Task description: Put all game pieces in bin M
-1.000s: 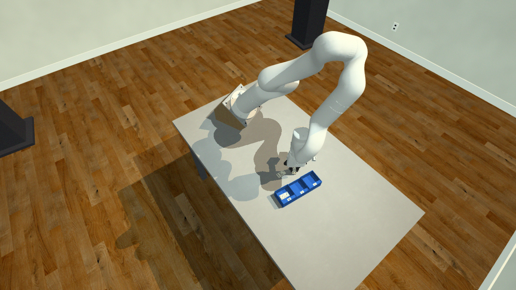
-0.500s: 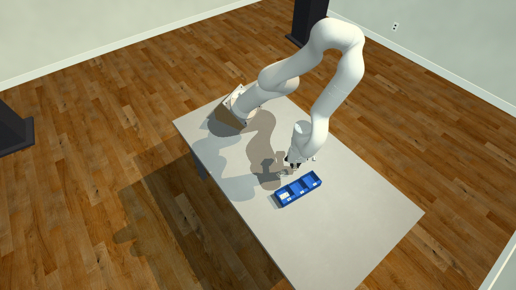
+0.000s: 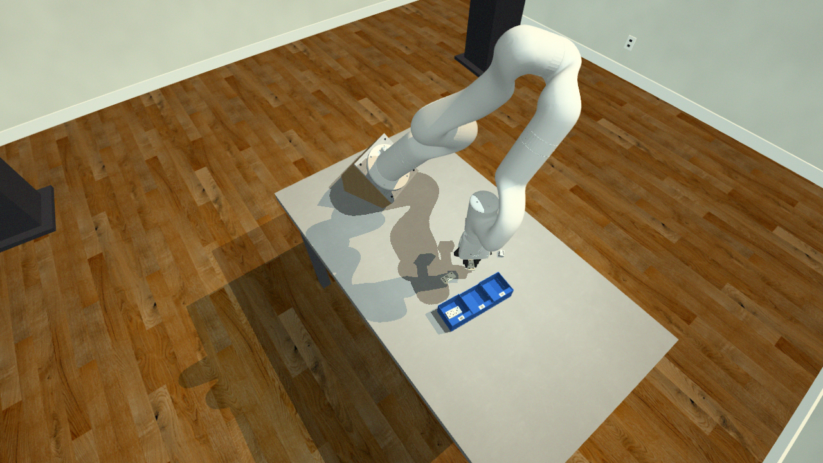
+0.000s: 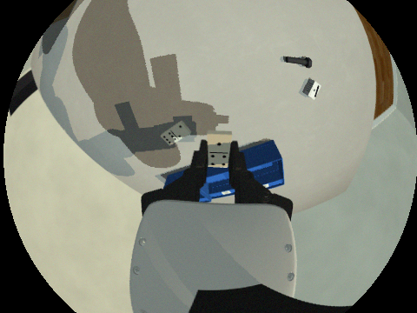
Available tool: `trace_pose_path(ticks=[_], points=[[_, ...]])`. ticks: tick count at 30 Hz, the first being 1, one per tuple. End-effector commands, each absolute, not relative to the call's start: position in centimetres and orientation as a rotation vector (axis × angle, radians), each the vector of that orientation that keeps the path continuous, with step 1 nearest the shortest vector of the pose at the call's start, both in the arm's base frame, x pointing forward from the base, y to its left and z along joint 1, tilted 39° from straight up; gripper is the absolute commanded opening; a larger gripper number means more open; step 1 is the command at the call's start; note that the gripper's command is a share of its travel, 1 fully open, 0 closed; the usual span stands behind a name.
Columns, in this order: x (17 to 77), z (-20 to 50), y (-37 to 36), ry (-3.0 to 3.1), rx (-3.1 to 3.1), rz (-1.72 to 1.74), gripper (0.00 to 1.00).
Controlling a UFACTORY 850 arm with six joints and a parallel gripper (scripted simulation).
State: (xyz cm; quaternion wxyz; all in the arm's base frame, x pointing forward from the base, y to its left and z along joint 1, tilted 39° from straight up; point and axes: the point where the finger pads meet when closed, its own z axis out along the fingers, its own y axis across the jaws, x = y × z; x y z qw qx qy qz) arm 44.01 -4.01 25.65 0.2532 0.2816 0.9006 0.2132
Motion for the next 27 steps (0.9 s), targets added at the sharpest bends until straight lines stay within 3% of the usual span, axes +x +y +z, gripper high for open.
trace_pose_path(ticks=[1, 8, 27], points=[[43.8, 26.0, -4.1, 2.447, 0.765, 0.579, 0.00], [43.7, 26.2, -4.2, 2.447, 0.765, 0.579, 0.00], [48.3, 27.1, -12.5, 2.434, 0.828, 0.598, 0.00]])
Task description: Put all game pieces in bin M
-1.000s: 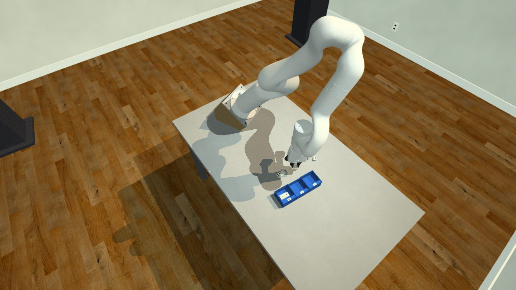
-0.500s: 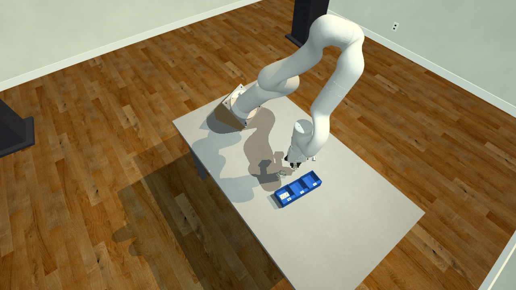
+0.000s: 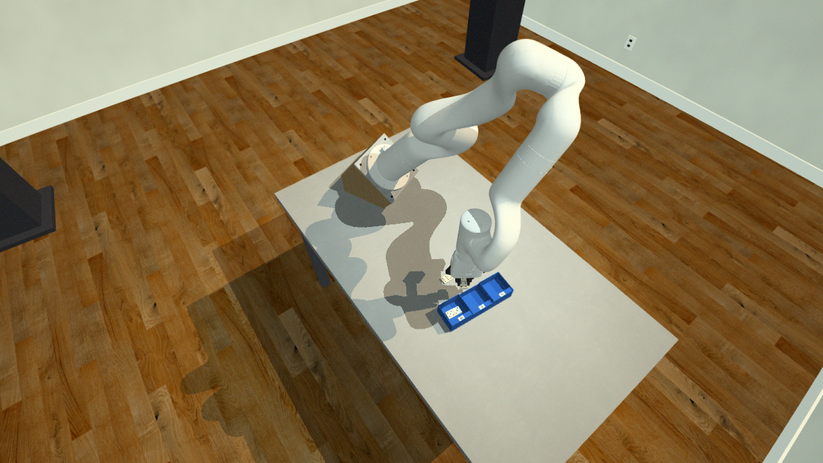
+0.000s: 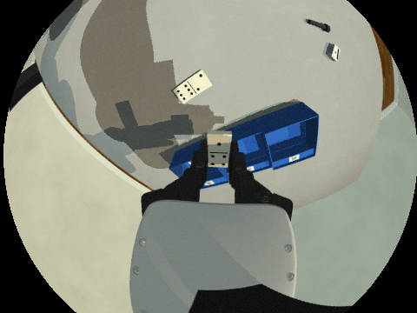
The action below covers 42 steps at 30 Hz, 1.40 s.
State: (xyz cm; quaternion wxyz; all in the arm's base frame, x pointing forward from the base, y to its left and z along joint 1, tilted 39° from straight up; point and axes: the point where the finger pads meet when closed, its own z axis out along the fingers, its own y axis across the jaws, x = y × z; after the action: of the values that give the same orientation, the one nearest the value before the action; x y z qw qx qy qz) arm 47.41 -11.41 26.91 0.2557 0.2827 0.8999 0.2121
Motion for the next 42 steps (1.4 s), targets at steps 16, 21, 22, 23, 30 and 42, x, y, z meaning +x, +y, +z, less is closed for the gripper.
trace_pose_path(ticks=[16, 21, 22, 23, 30, 42], points=[[51.8, 27.7, -19.0, 2.220, 1.404, 0.758, 0.00], [51.8, 27.7, -19.0, 2.141, 1.548, 0.799, 0.00], [51.8, 27.7, -19.0, 2.123, 1.580, 0.808, 0.00], [51.8, 27.7, -19.0, 2.106, 1.612, 0.817, 0.00], [51.8, 27.7, -19.0, 1.982, 1.830, 0.875, 0.00], [51.8, 27.7, -19.0, 1.853, 2.065, 0.920, 0.00]])
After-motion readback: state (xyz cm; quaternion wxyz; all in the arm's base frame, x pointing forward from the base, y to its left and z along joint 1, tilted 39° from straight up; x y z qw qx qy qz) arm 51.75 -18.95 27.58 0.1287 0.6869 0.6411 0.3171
